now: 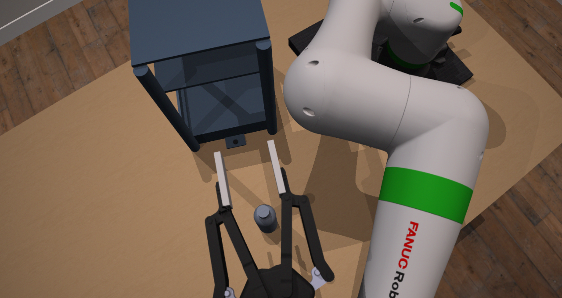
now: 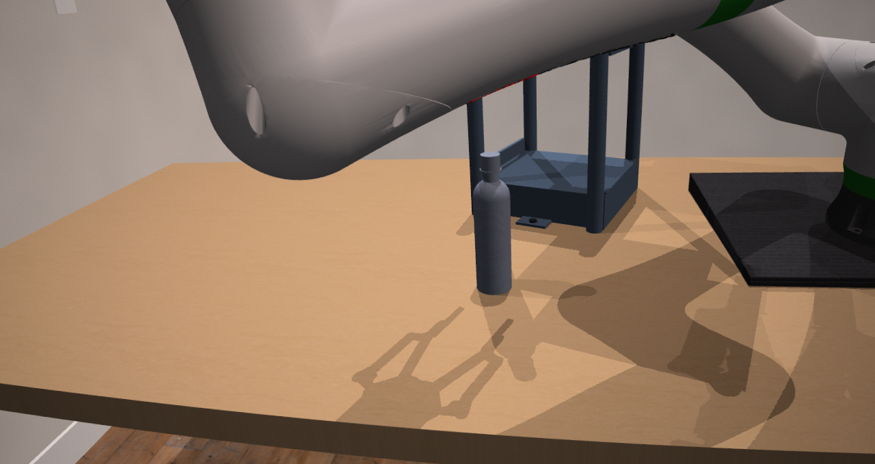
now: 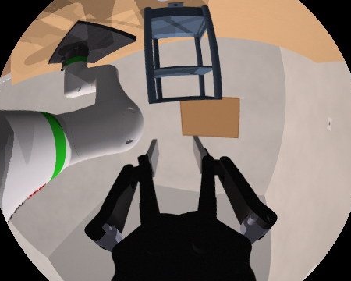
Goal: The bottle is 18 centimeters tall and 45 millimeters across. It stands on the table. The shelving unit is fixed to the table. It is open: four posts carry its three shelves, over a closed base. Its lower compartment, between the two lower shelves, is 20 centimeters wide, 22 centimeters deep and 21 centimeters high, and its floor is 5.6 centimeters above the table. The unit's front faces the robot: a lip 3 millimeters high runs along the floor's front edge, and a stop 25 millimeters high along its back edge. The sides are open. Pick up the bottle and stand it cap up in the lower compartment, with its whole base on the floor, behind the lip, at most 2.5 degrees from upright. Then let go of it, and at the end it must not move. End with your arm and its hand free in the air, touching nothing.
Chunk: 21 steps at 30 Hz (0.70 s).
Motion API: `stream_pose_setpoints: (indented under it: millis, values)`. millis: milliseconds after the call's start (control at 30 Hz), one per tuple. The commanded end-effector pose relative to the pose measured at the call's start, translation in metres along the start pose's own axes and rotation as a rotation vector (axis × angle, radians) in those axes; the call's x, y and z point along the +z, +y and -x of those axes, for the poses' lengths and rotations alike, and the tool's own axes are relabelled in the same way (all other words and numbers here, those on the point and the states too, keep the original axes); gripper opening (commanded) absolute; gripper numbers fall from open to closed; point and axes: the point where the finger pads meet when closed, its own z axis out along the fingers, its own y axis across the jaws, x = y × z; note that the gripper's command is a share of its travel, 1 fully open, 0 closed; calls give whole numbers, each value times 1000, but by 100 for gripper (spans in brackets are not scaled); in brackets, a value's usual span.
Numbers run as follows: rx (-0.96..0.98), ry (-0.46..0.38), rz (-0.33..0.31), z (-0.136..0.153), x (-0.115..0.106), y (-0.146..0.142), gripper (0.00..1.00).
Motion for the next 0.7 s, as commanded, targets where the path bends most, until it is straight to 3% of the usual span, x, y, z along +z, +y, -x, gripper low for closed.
stream_pose_setpoints:
  millis: [0, 667]
  values:
    - [0, 0, 0, -1, 0, 0, 38]
    - [0, 0, 0, -16, 0, 0, 38]
